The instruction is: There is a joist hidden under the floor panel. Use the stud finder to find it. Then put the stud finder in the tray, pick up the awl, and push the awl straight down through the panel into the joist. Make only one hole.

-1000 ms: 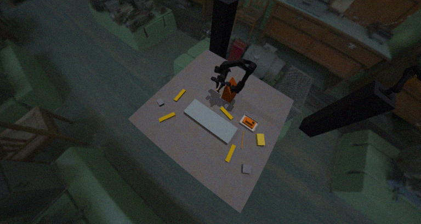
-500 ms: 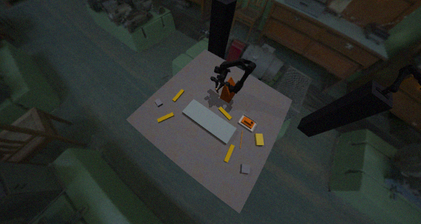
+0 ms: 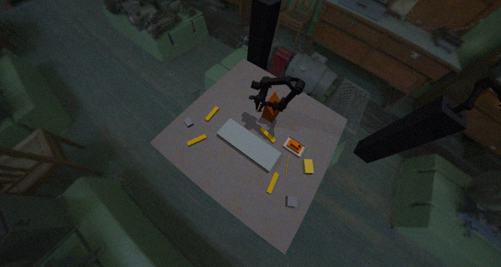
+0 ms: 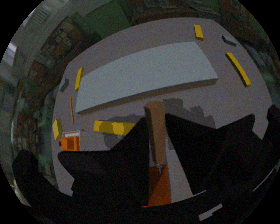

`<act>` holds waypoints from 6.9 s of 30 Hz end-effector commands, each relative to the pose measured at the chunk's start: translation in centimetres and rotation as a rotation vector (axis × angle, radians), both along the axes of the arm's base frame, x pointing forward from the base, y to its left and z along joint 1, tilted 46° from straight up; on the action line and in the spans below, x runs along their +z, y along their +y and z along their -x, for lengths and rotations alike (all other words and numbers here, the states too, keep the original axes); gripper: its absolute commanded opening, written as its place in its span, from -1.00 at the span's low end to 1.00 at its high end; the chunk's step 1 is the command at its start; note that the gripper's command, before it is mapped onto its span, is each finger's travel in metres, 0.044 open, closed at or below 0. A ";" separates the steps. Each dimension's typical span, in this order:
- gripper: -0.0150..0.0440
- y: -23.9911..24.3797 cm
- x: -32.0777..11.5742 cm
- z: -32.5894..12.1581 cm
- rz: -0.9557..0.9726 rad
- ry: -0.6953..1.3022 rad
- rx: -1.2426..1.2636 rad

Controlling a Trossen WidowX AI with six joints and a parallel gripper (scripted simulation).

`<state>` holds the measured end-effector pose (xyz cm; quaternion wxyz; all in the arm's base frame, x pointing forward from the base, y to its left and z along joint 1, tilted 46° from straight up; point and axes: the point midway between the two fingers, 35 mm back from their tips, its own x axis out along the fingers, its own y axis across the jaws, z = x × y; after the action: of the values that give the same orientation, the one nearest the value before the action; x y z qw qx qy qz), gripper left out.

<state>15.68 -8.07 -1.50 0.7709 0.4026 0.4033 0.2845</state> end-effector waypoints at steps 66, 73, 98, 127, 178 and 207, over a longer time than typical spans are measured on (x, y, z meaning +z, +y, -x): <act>-0.49 5.1 1.4 -12.1 1.038 0.652 -0.251; -0.49 7.1 3.4 -14.2 1.057 0.557 -0.422; -0.49 17.2 13.3 -17.8 0.685 0.145 -0.964; -0.49 20.3 15.2 -17.4 0.519 0.075 -1.047; -0.49 24.4 11.1 -16.5 0.518 0.077 -1.046; -0.49 24.7 10.8 -16.3 0.521 0.079 -1.041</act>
<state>32.01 16.64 9.30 0.8671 0.3556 0.2373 -0.2557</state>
